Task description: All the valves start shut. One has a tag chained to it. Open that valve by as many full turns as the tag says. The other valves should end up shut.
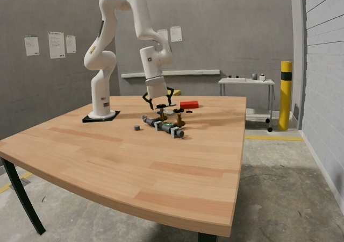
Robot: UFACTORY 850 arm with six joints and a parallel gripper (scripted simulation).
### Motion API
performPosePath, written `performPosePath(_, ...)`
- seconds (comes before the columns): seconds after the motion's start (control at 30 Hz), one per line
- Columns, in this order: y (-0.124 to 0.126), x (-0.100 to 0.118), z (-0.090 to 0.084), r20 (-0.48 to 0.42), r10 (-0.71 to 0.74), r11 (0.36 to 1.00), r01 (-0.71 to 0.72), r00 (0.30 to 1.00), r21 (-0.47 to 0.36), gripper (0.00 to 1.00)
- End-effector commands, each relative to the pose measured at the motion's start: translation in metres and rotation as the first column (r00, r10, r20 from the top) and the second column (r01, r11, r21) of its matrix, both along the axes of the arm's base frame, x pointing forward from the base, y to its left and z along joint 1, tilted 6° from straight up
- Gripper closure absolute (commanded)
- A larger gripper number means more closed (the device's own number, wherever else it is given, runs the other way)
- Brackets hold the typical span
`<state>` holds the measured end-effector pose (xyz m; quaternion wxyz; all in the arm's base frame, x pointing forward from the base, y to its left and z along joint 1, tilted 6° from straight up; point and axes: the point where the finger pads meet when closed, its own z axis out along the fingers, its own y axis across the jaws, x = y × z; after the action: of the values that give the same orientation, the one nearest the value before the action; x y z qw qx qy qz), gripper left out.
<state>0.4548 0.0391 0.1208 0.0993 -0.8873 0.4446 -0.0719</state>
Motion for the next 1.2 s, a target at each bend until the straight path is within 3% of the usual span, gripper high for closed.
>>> performPosePath(0.0,0.0003,0.0012,0.0009,-0.097,-0.257,0.966,0.257,0.961,-0.015,0.00)
performPosePath(0.07,0.0003,0.0012,0.0009,-0.097,-0.257,0.966,0.257,0.961,-0.015,0.00)
performPosePath(0.1,0.0003,0.0012,0.0009,-0.140,-0.372,0.928,0.371,0.918,-0.030,0.00)
performPosePath(1.17,0.0003,0.0012,0.0009,-0.141,-0.374,0.927,0.374,0.917,-0.030,0.00)
